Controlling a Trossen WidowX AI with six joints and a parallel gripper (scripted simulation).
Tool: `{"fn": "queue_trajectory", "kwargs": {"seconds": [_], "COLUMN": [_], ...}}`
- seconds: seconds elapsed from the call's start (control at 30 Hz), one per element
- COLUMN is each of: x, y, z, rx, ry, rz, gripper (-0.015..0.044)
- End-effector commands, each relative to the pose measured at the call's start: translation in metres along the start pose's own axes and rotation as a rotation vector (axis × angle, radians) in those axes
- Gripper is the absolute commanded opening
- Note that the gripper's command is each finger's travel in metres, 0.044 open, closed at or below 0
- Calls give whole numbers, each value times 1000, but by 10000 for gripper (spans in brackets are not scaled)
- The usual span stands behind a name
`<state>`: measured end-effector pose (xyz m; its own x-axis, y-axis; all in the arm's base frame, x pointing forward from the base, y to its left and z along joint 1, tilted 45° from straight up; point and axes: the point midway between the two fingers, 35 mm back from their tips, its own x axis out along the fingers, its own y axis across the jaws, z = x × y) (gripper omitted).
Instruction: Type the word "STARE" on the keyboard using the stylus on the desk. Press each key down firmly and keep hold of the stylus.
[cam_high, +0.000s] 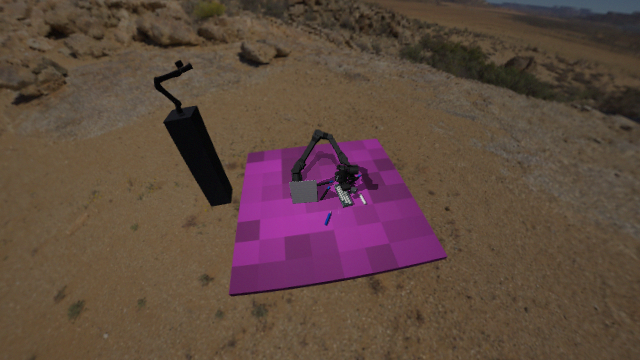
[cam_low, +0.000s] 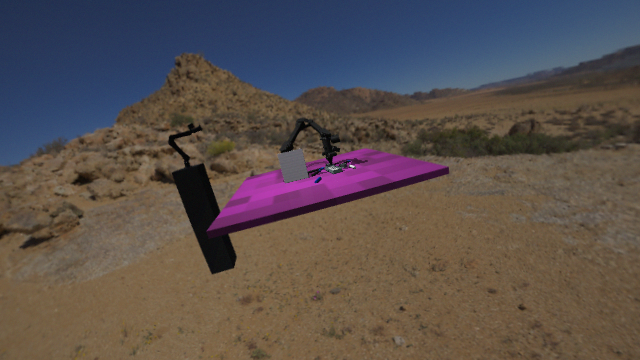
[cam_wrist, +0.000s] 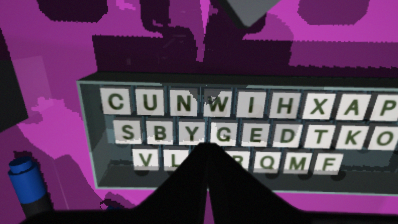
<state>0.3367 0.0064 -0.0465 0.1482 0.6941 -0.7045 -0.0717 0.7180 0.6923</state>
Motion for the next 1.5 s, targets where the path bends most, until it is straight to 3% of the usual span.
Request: {"fn": "queue_trajectory", "kwargs": {"seconds": [0.0, 0.5, 0.73, 1.23, 1.47], "x": [0, 0, -1, -1, -1], "y": [-36, -39, -105, -104, -77], "z": [-3, -3, -4, -5, -36], "rx": [11, 11, 9, 9, 11], "ry": [2, 2, 1, 1, 3], "rz": [-3, -3, -7, -7, -5], "gripper": [0, 0, 0, 0, 0]}}
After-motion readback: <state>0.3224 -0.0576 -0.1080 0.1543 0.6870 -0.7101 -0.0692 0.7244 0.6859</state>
